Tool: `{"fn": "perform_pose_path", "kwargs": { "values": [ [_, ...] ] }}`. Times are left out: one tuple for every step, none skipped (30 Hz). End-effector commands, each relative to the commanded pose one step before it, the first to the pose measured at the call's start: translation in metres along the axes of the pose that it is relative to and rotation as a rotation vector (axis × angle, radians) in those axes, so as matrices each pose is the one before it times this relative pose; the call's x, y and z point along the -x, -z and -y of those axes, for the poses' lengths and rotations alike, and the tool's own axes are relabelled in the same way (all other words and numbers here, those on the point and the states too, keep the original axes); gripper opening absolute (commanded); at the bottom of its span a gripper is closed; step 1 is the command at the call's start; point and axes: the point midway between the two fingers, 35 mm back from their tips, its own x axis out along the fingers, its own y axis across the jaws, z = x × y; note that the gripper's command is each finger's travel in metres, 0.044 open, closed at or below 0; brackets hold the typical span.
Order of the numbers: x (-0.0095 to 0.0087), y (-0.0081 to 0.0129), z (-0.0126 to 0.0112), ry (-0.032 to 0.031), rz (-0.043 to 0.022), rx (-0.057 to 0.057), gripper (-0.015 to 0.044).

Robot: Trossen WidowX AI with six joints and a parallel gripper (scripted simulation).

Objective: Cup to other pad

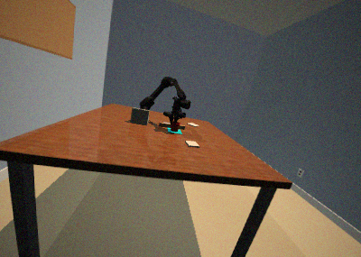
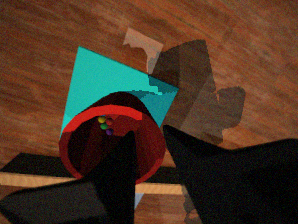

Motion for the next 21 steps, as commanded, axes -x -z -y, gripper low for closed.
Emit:
{"fn": "perform_pose_path", "kwargs": {
  "values": [
    [0.01035,-0.00182,-0.00073,-0.00154,0.00992,0.0071,0.0128],
    [0.00172,0.0,0.00003,-0.00005,0.00003,-0.0002,0.0128],
    [0.00172,0.00001,0.00003,-0.00005,0.00002,-0.0002,0.0128],
    [0.00172,0.00002,0.00004,-0.00005,0.00002,-0.0002,0.0128],
    [0.00163,0.00003,0.00004,-0.00005,0.00001,-0.0002,0.0128],
    [0.00162,0.00003,0.00004,-0.00005,0.00001,-0.0002,0.0128],
    [0.00162,0.00004,0.00005,-0.00006,0.0,-0.0002,0.0128],
    [0.00163,0.00005,0.00005,-0.00006,-0.00001,-0.0002,0.0128],
    [0.00163,0.00006,0.00006,-0.00006,-0.00001,-0.0002,0.0128],
    [0.00163,0.00008,0.00007,-0.00006,-0.00002,-0.0002,0.0128],
    [0.00163,0.00009,0.00007,-0.00007,-0.00002,-0.0002,0.0128],
    [0.00164,0.00011,0.00008,-0.00007,-0.00003,-0.0002,0.0128],
    [0.00164,0.00012,0.00008,-0.00007,-0.00004,-0.0002,0.0128],
    [0.00164,0.00015,0.0001,-0.00007,-0.00004,-0.0002,0.0128],
    [0.00165,0.00016,0.0001,-0.00008,-0.00005,-0.0002,0.0128],
    [0.00165,0.0002,0.00012,-0.00008,-0.00006,-0.0002,0.0128],
    [0.00166,0.00024,0.00014,-0.00008,-0.00007,-0.0002,0.0128],
    [0.00167,0.0003,0.00017,-0.00008,-0.00008,-0.0002,0.0128],
    [0.00166,0.00037,0.0002,-0.00008,-0.00009,-0.0002,0.0128],
    [0.00129,0.00041,0.00021,-0.00006,-0.00008,-0.0002,0.0128],
    [0.00058,0.00033,0.00016,-0.00003,-0.00004,-0.0001,0.0128]
  ]
}}
